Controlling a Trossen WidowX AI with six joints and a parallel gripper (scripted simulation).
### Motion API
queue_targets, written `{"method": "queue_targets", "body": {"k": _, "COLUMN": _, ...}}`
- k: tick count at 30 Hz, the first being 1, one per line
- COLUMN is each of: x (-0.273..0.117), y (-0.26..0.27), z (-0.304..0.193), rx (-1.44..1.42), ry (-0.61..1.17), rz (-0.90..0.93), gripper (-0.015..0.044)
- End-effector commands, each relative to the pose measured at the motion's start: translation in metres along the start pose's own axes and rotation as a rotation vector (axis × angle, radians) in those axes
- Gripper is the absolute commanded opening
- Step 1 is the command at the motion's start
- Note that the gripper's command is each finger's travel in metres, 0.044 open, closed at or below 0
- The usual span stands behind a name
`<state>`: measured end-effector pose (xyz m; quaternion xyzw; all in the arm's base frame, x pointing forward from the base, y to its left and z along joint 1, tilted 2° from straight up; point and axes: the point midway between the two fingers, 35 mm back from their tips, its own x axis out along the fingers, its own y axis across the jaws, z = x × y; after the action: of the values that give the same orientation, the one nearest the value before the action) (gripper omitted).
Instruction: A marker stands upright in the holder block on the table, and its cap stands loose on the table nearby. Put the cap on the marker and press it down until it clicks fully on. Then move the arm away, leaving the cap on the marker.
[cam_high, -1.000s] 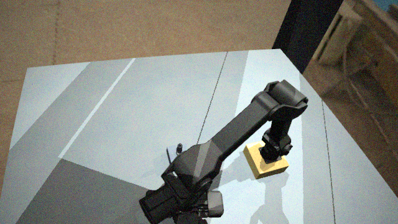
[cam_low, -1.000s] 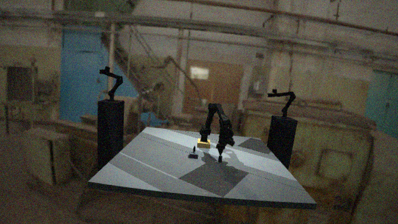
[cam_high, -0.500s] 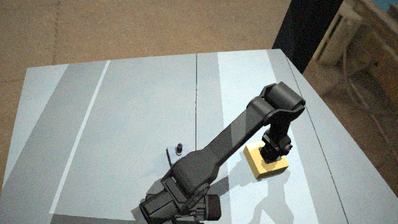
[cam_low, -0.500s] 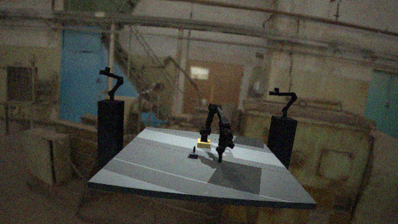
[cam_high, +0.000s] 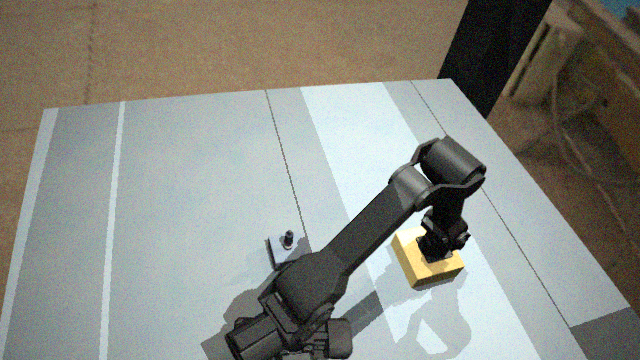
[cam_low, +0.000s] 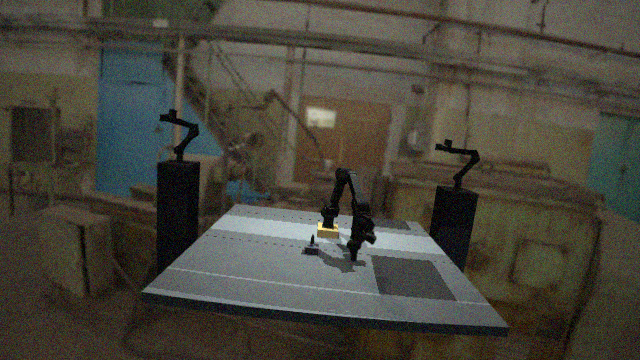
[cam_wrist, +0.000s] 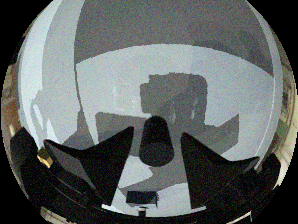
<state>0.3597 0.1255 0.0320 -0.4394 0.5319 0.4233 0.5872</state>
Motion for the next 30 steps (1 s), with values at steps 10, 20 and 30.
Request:
{"method": "queue_targets", "body": {"k": 10, "x": 0.008, "y": 0.002, "z": -0.002, "rx": 0.003, "ry": 0.009, "rz": 0.006, "gripper": 0.0113}}
{"method": "queue_targets", "body": {"k": 20, "x": 0.005, "y": 0.000, "z": -0.001, "rx": 0.019, "ry": 0.004, "rz": -0.012, "gripper": 0.0000}}
{"method": "queue_targets", "body": {"k": 30, "x": -0.026, "y": 0.000, "z": 0.000, "rx": 0.010, "ry": 0.007, "rz": -0.003, "gripper": 0.0000}}
